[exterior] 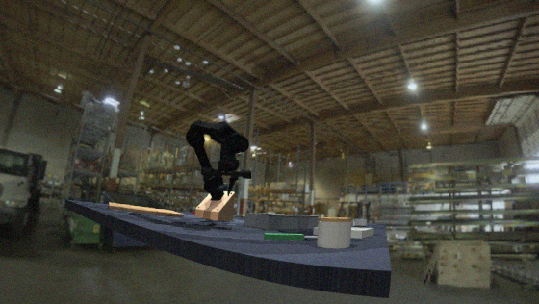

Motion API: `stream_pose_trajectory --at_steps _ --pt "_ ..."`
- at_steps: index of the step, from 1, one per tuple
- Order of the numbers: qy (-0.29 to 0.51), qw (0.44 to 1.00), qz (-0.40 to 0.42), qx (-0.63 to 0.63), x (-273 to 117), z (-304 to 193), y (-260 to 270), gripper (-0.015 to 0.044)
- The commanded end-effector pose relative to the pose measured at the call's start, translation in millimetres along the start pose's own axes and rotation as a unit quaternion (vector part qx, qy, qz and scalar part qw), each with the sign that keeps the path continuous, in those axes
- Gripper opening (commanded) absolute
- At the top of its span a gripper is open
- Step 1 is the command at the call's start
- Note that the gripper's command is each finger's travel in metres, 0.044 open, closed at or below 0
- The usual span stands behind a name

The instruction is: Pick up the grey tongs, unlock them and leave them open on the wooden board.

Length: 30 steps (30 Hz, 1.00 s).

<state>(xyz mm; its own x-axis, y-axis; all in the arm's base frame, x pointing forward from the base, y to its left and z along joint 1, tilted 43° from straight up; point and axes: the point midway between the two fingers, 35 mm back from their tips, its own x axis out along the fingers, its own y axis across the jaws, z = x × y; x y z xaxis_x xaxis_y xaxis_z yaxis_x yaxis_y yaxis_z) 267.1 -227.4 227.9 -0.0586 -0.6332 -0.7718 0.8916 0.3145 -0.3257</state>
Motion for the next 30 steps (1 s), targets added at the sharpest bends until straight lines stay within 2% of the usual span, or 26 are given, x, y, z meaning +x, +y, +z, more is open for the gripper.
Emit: stream_pose_trajectory --at_steps 1,18,30 --pt "-0.004 1.0 0.003 0.026 -9.4 3.1 -32.9 -0.015" --pt "-0.033 0.991 -0.01 0.128 -44.6 -8.5 -147.0 -0.015" --pt "-0.013 0.99 -0.012 0.141 -37.0 -13.3 -165.3 -0.015"
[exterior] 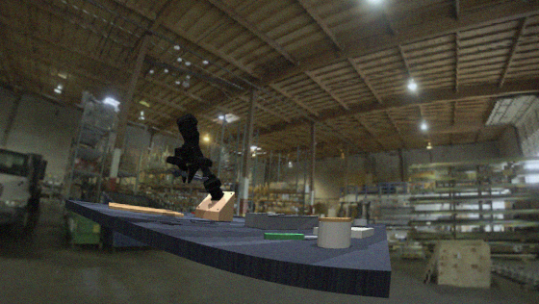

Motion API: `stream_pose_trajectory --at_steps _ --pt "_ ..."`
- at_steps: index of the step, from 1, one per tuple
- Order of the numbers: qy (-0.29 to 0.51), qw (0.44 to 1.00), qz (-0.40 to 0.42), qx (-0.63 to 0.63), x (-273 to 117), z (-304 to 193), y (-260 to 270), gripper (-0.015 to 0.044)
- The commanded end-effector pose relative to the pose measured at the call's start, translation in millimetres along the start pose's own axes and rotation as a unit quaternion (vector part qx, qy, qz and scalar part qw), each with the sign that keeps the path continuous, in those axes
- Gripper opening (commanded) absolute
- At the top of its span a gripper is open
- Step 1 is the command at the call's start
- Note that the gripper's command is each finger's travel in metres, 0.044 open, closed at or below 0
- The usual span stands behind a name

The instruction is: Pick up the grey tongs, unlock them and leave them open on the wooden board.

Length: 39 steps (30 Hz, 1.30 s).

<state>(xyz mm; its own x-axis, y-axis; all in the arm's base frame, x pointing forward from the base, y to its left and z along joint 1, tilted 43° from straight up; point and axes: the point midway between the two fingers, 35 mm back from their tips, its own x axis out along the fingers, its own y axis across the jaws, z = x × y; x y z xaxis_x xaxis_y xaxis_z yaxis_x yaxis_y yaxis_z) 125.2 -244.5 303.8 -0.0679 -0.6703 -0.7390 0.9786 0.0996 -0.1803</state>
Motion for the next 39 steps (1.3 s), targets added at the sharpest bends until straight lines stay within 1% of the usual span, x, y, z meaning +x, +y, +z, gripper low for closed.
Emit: stream_pose_trajectory --at_steps 1,22,39 --pt "0.013 1.0 -0.002 0.006 4.4 -0.9 -12.2 -0.015" --pt "0.084 0.995 -0.009 0.05 35.7 -7.4 -74.8 -0.015" --pt "0.118 0.988 0.0 0.1 49.7 -20.2 -126.9 -0.015"
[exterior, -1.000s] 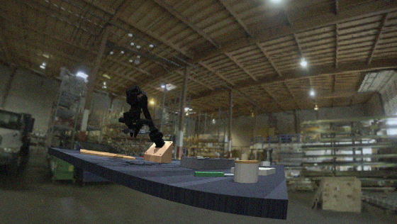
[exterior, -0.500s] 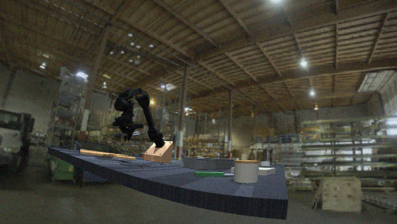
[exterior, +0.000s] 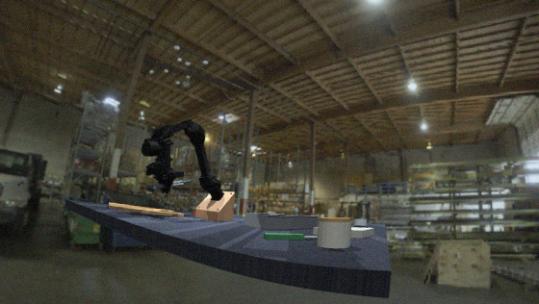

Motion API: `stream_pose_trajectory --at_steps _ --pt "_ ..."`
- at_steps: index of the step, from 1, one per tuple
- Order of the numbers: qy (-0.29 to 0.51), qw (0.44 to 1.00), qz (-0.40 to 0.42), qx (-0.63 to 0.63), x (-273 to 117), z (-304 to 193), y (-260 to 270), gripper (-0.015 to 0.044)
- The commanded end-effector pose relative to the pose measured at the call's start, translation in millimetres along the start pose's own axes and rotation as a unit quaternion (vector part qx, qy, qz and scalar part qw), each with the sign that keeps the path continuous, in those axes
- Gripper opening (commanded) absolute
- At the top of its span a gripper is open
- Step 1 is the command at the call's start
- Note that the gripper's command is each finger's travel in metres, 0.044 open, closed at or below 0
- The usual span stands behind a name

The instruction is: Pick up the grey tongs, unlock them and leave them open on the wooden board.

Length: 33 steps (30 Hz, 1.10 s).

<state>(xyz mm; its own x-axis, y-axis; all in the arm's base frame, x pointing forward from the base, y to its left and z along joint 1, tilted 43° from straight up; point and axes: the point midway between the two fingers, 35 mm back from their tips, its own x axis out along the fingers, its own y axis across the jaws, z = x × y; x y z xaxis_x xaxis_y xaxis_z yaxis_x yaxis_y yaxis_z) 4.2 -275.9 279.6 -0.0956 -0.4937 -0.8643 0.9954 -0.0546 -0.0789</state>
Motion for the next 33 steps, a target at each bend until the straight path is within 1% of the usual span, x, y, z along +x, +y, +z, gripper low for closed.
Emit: stream_pose_trajectory --at_steps 1,16,33 --pt "0.011 1.0 0.005 0.01 4.0 -1.7 -13.4 -0.015" --pt "0.023 0.998 0.021 0.055 10.9 -7.4 -61.4 -0.015" --pt "0.011 0.993 0.037 0.109 10.1 -20.6 -116.7 -0.015"
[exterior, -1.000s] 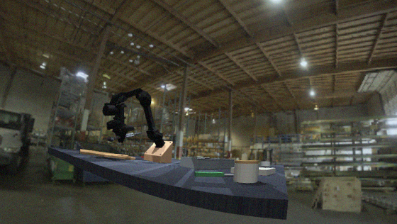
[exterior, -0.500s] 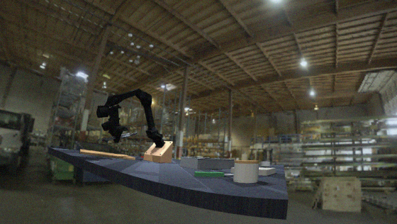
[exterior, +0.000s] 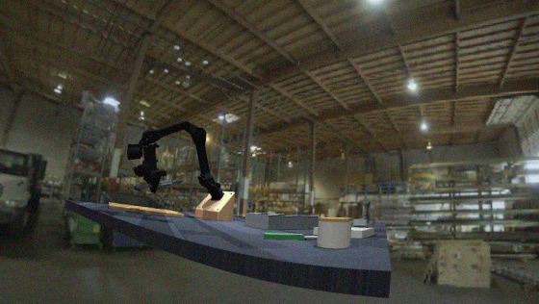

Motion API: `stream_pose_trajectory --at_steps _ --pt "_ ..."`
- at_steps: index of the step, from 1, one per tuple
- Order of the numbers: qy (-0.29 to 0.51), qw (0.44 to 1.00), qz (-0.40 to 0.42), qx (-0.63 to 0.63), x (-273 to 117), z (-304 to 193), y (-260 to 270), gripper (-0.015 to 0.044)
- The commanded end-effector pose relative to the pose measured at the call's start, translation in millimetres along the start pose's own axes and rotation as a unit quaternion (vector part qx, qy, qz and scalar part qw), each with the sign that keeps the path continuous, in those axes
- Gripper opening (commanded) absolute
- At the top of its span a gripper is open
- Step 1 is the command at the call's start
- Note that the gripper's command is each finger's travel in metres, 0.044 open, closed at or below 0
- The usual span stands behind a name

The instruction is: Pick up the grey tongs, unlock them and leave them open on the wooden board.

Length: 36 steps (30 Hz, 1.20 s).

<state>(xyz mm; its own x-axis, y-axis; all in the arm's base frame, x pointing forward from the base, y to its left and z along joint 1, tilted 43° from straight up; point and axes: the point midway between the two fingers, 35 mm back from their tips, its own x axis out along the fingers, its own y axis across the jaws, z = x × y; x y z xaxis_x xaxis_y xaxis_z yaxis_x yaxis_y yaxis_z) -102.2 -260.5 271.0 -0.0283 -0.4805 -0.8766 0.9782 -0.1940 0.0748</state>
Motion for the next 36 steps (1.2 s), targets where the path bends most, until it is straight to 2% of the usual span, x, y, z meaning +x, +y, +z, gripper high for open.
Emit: stream_pose_trajectory --at_steps 1,36 --pt "-0.002 1.0 0.006 0.013 -1.1 -2.1 -14.5 -0.015" --pt "-0.101 0.988 0.018 0.116 -36.8 -35.2 -126.3 -0.015"
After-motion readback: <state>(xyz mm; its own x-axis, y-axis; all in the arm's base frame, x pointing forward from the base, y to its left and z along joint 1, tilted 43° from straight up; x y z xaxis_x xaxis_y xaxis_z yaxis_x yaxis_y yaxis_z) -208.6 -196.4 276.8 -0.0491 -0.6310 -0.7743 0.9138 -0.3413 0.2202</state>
